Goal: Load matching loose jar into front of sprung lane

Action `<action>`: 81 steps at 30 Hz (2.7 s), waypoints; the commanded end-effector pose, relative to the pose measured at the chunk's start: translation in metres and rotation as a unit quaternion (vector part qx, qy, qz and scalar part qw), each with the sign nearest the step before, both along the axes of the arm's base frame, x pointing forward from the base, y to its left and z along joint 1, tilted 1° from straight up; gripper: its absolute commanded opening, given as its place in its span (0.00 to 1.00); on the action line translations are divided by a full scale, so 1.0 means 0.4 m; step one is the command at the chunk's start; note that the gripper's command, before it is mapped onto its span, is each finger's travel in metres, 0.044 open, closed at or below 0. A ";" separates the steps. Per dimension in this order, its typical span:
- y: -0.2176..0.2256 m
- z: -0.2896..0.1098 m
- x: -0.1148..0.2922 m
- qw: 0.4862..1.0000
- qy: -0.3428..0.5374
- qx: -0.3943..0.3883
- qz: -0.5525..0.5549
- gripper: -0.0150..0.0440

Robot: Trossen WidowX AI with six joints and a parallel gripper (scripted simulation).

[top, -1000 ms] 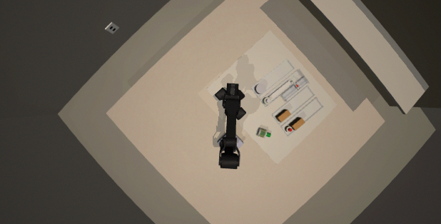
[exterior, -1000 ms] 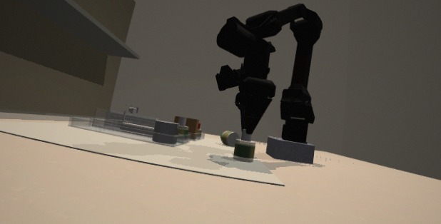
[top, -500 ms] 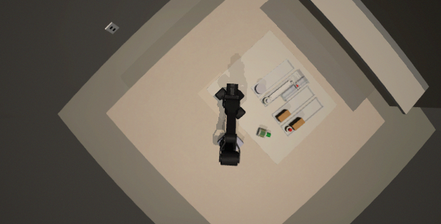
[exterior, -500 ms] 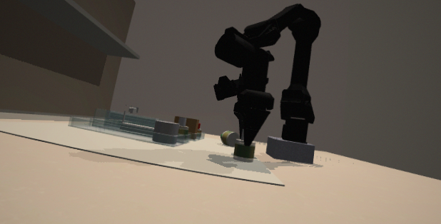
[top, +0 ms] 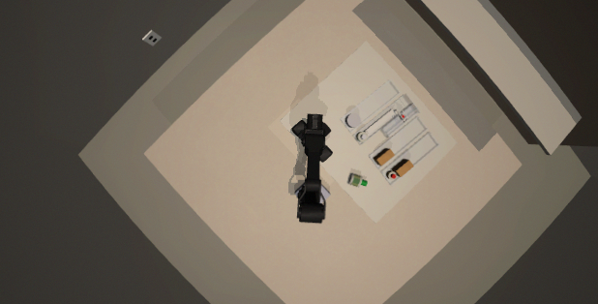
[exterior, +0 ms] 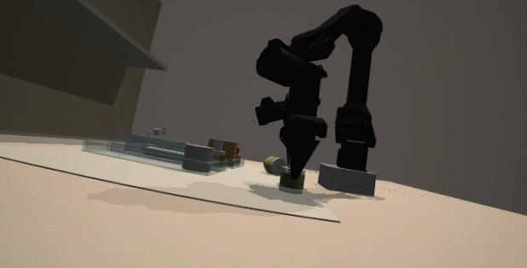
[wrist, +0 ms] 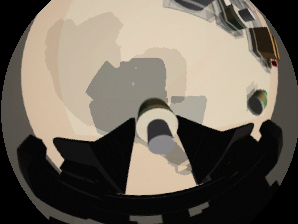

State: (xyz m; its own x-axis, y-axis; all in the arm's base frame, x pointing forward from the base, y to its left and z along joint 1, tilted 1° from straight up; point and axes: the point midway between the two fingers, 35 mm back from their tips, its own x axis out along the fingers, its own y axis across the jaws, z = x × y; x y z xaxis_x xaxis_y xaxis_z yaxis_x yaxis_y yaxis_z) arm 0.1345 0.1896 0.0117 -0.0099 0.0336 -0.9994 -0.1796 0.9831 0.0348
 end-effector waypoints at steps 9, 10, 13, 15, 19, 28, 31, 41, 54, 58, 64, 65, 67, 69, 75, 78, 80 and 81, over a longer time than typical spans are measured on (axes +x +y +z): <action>0.005 0.030 0.004 1.000 0.000 -0.002 -0.002 0.31; 0.007 0.043 0.005 1.000 0.000 -0.002 -0.002 0.26; 0.013 0.084 0.009 1.000 0.000 -0.002 -0.002 0.25; 0.015 0.112 0.010 1.000 0.000 -0.002 -0.002 0.25; 0.017 0.169 0.010 1.000 0.000 -0.002 -0.002 0.25; 0.009 0.264 0.002 1.000 0.000 -0.002 -0.002 0.25; 0.002 0.258 0.015 1.000 0.002 -0.003 -0.012 0.25; -0.042 0.224 0.103 0.999 0.007 -0.004 -0.046 0.25; -0.125 0.183 0.231 0.999 -0.001 -0.001 -0.048 0.25; -0.158 0.169 0.269 0.999 -0.002 -0.003 -0.048 0.25; -0.215 0.148 0.321 0.999 -0.003 -0.005 -0.047 0.25; -0.225 0.144 0.329 0.999 -0.004 -0.005 -0.046 0.25; -0.246 0.137 0.345 0.999 -0.004 -0.006 -0.046 0.25; -0.268 0.129 0.360 0.999 -0.004 -0.006 -0.046 0.25; -0.284 0.118 0.371 0.999 -0.005 -0.007 -0.046 0.25; -0.283 0.098 0.372 0.999 -0.005 -0.007 -0.046 0.25; -0.283 0.080 0.372 0.999 -0.005 -0.007 -0.046 0.25; -0.283 0.071 0.372 0.999 -0.005 -0.007 -0.046 0.25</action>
